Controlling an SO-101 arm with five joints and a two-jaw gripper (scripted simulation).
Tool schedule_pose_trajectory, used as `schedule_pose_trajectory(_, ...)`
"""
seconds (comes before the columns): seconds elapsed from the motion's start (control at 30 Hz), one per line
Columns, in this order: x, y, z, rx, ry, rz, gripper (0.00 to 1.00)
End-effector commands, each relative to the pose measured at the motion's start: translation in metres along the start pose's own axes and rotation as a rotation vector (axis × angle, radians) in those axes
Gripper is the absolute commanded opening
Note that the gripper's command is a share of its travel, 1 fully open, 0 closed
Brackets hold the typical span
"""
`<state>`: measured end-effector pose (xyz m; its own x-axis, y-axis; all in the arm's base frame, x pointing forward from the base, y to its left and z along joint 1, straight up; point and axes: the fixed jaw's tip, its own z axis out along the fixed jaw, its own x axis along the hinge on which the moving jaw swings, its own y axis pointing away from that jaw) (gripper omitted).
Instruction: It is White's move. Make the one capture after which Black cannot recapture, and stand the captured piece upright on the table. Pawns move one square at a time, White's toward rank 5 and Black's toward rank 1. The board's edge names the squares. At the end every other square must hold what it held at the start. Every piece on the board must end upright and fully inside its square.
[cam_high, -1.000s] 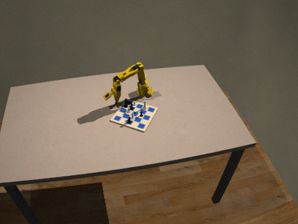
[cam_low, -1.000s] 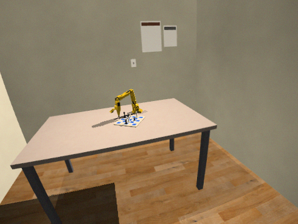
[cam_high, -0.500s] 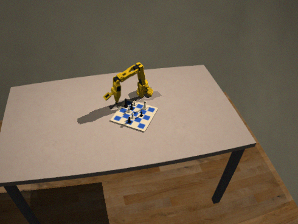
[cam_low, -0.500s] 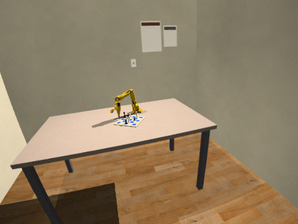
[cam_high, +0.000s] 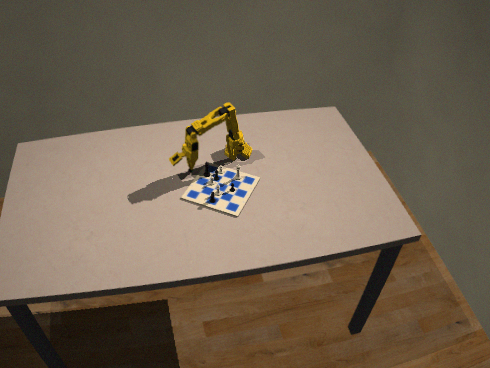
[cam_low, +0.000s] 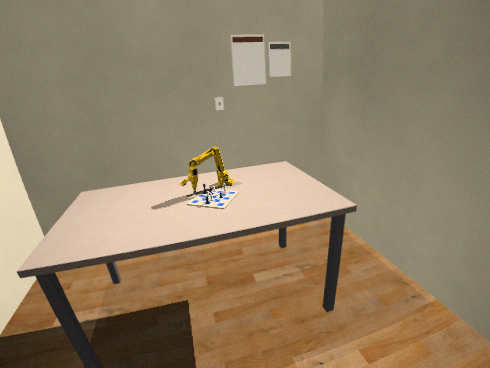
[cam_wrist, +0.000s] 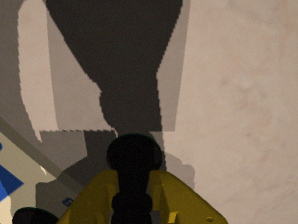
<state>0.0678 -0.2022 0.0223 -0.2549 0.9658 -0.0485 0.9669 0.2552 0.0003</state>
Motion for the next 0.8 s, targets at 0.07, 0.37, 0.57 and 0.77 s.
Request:
schedule_pose_trajectory(0.07, 0.0059, 0.0024, 0.0073, -0.001, 0.024, -0.004, 0.00)
schedule_pose_trajectory(0.37, 0.0100, 0.0023, 0.0126, -0.001, 0.024, -0.004, 0.00)
schedule_pose_trajectory(0.57, 0.0099, 0.0023, 0.0123, -0.001, 0.024, -0.004, 0.00)
schedule_pose_trajectory(0.77, 0.0093, 0.0022, 0.0111, -0.001, 0.024, -0.004, 0.00)
